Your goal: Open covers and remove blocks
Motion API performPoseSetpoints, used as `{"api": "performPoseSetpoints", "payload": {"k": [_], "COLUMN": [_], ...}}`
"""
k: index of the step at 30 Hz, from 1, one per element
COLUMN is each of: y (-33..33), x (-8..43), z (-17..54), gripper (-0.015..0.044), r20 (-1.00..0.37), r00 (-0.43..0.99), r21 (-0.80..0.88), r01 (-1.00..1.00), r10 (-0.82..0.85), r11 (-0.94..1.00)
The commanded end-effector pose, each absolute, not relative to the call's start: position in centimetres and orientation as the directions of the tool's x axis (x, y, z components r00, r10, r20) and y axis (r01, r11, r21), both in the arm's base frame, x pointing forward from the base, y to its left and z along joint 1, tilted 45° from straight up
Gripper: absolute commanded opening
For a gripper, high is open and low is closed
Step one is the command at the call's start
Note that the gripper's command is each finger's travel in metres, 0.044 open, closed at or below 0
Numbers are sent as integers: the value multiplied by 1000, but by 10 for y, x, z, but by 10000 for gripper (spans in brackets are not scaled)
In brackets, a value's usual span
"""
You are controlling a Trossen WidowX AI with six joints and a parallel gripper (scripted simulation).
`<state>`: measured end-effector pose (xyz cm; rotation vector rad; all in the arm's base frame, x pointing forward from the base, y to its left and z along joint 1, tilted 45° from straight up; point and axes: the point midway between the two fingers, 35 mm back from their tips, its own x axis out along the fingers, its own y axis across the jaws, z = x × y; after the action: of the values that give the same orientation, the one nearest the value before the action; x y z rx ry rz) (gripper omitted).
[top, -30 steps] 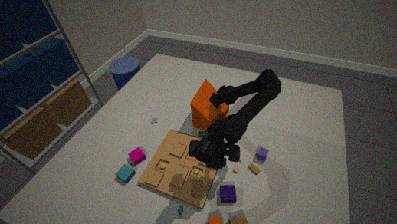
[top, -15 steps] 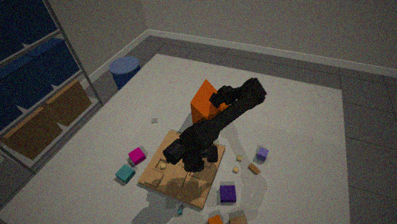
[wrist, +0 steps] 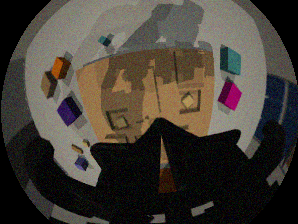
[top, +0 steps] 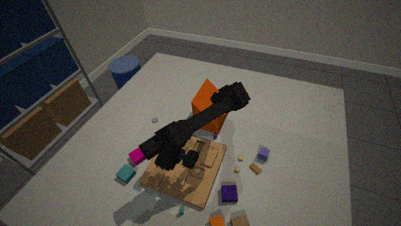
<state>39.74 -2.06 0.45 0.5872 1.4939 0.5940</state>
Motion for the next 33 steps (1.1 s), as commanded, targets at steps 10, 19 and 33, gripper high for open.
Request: {"api": "performPoseSetpoints", "payload": {"k": [10, 19, 33], "y": [-63, -59, -29], "x": [399, 399, 398], "z": [-50, -56, -89], "gripper": [0, 0, 0], "r20": [-715, -715, -714], "r00": [-13, -13, -13], "r21": [445, 438, 439], "r01": [763, 770, 770], "r10": [699, 699, 700], "r11": [470, 463, 463]}}
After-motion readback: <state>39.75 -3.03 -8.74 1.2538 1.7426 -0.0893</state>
